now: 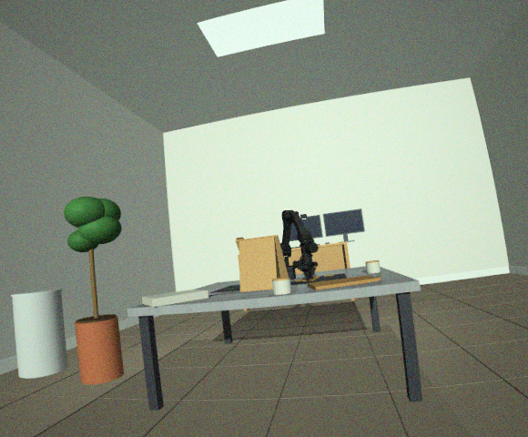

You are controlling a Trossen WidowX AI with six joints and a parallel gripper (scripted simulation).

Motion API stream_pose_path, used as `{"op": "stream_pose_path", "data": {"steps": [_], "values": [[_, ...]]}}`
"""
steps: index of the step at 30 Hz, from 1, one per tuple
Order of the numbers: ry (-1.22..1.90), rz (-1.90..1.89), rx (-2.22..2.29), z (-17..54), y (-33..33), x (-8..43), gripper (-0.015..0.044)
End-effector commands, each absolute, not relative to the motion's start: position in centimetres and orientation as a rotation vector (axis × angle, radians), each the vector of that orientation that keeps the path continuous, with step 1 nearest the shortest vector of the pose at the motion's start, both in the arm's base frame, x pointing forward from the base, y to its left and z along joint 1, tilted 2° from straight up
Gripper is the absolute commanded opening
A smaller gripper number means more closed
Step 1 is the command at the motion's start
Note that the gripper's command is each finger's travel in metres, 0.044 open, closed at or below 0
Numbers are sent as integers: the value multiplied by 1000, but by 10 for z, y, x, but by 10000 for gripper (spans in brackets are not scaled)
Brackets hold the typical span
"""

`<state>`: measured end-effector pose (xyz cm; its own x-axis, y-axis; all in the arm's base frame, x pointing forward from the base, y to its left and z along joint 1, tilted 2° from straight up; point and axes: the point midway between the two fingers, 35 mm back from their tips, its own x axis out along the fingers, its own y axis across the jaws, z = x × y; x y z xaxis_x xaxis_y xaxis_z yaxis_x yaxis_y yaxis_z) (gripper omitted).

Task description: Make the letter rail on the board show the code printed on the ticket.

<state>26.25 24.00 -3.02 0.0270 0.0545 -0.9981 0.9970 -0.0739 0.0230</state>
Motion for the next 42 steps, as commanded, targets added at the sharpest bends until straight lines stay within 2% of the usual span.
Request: {"op": "stream_pose_path", "data": {"steps": [1, 4, 42], "values": [[1189, -1217, 1321, -27, 240, 263, 76], [1189, -1217, 1321, -26, 240, 262, 0], [1189, -1217, 1321, -10, 239, 257, 0]]}}
